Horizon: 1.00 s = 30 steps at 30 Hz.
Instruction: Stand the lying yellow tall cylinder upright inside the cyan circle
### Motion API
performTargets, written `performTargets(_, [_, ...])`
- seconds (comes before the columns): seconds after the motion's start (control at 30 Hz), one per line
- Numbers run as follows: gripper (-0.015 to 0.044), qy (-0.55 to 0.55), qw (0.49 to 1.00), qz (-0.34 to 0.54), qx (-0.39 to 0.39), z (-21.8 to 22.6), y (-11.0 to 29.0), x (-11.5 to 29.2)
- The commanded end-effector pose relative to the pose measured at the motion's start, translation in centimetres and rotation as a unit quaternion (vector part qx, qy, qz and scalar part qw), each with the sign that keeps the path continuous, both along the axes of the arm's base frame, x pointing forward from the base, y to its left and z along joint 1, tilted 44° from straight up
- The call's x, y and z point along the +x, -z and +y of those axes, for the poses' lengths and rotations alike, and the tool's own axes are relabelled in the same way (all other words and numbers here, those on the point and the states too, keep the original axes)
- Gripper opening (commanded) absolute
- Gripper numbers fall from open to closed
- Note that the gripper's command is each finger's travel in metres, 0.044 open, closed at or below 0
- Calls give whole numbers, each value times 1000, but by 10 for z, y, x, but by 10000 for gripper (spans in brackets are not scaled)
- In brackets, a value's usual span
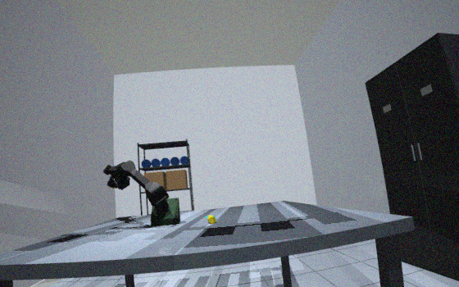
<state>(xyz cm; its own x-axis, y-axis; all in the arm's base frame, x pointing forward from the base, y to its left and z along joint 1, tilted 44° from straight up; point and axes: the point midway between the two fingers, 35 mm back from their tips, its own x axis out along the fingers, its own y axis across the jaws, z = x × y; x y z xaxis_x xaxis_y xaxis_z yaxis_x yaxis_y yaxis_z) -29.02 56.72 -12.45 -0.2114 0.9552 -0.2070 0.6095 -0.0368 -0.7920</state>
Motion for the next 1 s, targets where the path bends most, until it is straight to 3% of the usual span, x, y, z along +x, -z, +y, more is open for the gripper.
performTargets(0.0, [374,3,1000,3,-2,1,0,2])
performTargets(0.1, [309,45,998,38,-26,17,-6,33])
performTargets(0.47, [309,255,938,213,-99,58,-34,191])
performTargets(0.7, [309,388,857,321,-109,55,-53,295])
performTargets(0.97, [309,527,728,431,-85,23,-76,408])
